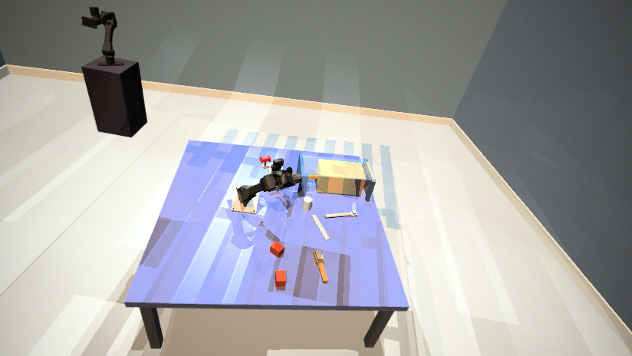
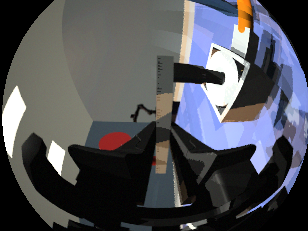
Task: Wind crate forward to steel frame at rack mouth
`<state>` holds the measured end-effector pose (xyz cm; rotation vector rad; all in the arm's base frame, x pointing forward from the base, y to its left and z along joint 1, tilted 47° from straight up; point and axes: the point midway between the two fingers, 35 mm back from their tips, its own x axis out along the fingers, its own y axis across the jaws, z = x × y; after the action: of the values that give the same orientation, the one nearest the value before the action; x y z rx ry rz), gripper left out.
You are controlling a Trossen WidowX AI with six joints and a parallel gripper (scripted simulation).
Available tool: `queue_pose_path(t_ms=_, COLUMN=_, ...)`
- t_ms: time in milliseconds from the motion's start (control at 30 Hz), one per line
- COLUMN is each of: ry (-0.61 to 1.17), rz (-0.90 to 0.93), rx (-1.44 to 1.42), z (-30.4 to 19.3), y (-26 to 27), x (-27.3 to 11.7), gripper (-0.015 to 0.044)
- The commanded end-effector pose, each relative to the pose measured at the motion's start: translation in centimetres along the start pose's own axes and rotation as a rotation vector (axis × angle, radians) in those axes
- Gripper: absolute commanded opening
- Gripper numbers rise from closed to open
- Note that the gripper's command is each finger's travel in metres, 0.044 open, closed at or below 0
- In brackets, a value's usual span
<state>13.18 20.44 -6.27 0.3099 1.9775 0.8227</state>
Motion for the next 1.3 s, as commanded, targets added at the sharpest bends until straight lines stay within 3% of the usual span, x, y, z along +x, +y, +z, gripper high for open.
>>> queue_pose_path(t_ms=0, ry=0.006, rz=0.017, rx=-0.004, z=0.1, y=0.7, x=1.8, gripper=0.0)
queue_pose_path(t_ms=433, ry=0.006, rz=0.044, rx=0.009, z=0.3, y=0.8, x=4.5, gripper=0.0)
queue_pose_path(t_ms=1267, ry=0.007, rz=0.045, rx=0.011, z=0.2, y=-1.8, x=4.7, gripper=0.0)
